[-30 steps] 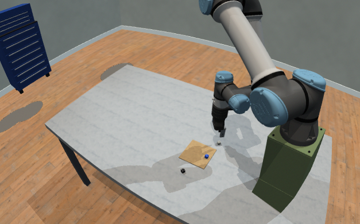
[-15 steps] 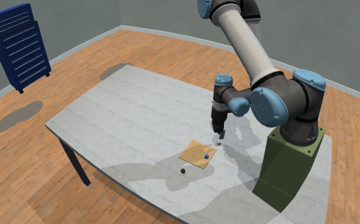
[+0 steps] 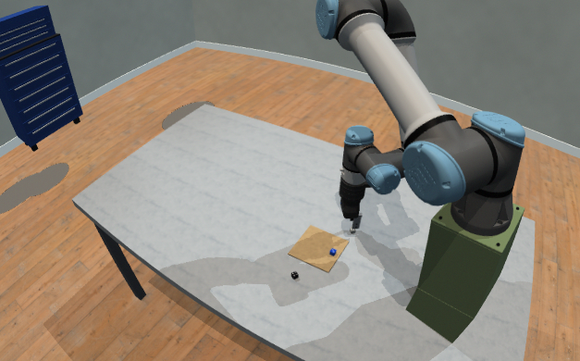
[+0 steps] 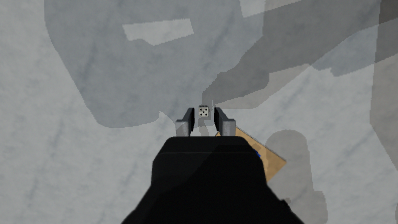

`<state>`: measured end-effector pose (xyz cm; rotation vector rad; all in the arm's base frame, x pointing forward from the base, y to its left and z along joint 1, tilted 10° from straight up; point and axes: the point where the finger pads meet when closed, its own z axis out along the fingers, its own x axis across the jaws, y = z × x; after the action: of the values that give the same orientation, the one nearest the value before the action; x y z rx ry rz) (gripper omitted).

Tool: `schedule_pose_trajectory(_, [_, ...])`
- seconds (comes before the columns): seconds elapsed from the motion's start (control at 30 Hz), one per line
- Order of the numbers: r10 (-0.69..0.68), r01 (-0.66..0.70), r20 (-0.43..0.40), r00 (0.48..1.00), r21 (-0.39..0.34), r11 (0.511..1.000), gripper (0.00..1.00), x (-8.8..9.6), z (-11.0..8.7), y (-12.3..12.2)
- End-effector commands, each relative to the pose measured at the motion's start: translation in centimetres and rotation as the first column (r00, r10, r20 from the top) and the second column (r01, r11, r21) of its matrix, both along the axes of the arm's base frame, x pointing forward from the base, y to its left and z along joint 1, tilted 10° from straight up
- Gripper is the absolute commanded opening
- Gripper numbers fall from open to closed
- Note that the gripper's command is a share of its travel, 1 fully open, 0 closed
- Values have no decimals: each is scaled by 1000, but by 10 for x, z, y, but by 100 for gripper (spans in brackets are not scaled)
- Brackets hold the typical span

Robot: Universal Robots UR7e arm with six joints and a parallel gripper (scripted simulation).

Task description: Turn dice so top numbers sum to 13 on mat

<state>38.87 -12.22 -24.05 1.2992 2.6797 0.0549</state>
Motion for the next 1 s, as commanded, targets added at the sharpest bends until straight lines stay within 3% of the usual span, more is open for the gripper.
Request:
schedule_pose_trajectory(0.0, [0, 0, 1, 1000, -1, 1000, 64, 1, -5, 0])
schedule_pose_trajectory(0.97, [0, 0, 1, 1000, -1, 1000, 64, 3, -13, -1])
